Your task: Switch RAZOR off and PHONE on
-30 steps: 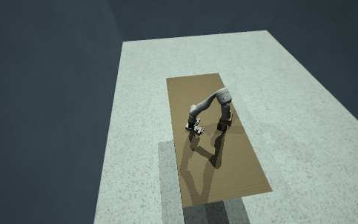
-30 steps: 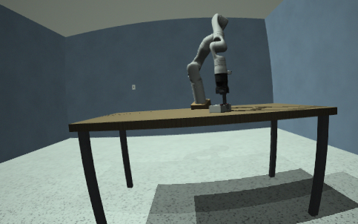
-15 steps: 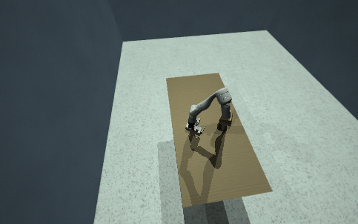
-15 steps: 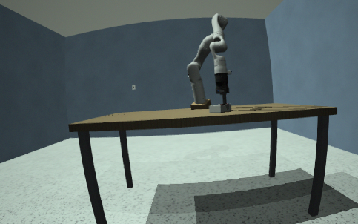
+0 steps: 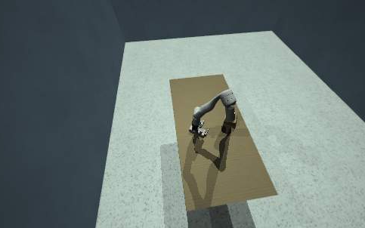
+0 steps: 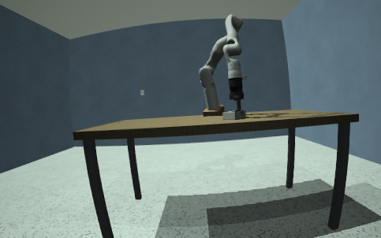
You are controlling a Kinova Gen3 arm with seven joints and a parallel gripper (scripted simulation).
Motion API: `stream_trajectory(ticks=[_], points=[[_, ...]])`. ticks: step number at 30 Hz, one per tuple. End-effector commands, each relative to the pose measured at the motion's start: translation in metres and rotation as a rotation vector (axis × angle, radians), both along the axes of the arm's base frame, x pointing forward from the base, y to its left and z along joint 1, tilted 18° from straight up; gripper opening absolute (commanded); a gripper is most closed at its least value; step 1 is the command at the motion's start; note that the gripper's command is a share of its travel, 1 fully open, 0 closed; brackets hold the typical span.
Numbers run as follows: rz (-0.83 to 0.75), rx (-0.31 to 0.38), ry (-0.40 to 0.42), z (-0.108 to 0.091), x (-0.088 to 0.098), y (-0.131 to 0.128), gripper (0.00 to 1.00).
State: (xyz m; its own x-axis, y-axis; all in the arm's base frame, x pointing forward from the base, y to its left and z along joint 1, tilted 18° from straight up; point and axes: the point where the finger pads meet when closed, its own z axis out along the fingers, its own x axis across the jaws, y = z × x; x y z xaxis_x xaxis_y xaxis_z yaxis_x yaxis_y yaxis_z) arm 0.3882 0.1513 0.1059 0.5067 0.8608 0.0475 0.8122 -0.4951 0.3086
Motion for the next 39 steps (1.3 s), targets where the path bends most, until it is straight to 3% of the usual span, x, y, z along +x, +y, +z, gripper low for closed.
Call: stream_trajectory(ticks=[1,13,30,39], points=[[-0.001,-0.003,0.000,-0.001,0.000,-0.001,0.00],[-0.001,-0.003,0.000,0.000,0.000,-0.001,0.00],[-0.001,-0.003,0.000,0.034,-0.010,0.004,0.00],[-0.001,-0.003,0.000,0.036,-0.011,0.004,0.00]])
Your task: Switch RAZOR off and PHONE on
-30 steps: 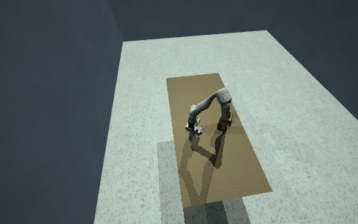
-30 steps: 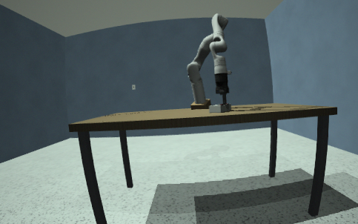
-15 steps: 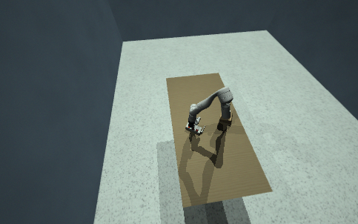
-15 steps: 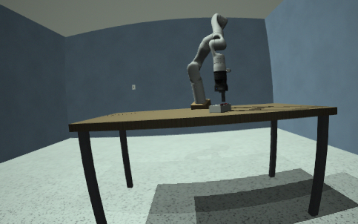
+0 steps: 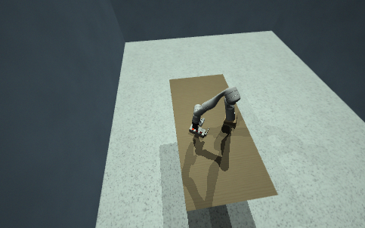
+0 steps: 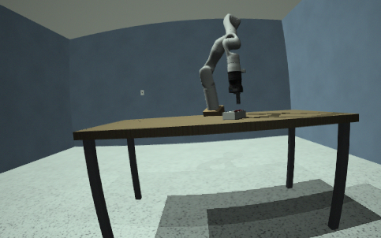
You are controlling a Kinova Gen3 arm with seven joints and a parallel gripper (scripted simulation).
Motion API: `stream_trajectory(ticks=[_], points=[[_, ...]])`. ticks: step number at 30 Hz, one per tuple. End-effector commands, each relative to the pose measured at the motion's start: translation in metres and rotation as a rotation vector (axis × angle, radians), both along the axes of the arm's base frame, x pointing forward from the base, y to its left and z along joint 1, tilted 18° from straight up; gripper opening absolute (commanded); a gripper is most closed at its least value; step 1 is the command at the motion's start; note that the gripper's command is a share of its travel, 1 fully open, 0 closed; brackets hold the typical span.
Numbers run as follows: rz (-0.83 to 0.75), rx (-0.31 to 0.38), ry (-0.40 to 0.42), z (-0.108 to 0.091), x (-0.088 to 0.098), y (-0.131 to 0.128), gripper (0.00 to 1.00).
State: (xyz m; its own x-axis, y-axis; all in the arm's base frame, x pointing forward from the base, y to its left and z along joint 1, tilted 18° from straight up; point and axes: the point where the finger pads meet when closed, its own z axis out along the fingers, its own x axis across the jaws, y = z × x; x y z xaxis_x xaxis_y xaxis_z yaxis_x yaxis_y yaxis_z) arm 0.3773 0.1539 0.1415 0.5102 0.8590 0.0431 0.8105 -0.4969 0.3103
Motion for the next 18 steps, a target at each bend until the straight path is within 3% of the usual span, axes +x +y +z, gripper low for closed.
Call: stream_trajectory(ticks=[1,16,18], points=[[0.003,0.002,-0.001,0.0007,-0.0001,0.0013,0.00],[0.003,0.002,-0.001,0.0006,-0.0007,0.0015,0.00],[0.003,0.001,-0.001,0.0004,-0.0100,0.0049,0.00]])
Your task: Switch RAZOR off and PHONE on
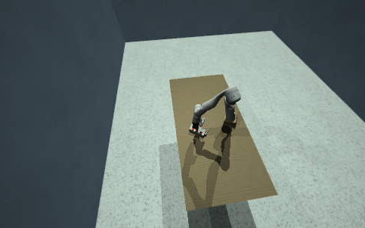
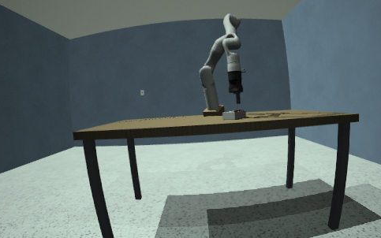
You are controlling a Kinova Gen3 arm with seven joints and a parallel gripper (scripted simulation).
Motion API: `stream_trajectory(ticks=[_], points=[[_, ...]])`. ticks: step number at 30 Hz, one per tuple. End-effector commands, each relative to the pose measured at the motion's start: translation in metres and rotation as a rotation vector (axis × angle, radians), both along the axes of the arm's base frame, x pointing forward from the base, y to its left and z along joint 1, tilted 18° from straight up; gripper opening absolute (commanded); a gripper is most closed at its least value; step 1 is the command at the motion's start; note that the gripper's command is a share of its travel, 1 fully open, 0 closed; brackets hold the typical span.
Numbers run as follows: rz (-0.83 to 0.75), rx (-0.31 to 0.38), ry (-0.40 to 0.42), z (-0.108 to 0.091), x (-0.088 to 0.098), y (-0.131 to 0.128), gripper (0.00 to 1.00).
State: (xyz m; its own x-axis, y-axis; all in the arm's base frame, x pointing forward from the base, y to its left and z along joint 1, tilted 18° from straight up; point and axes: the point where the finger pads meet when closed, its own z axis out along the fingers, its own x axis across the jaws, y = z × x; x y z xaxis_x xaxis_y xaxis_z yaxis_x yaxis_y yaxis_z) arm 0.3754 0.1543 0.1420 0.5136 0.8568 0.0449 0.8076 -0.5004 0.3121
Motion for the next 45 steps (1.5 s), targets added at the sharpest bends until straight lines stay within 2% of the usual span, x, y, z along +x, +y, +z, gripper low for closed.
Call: stream_trajectory(ticks=[1,3,5,45], points=[[0.007,0.001,0.002,0.000,-0.017,0.007,0.00],[0.007,0.001,0.001,-0.001,-0.035,0.013,0.00],[0.007,0.001,0.001,-0.002,-0.045,0.015,0.00],[0.007,0.001,0.001,-0.002,-0.045,0.015,0.00]])
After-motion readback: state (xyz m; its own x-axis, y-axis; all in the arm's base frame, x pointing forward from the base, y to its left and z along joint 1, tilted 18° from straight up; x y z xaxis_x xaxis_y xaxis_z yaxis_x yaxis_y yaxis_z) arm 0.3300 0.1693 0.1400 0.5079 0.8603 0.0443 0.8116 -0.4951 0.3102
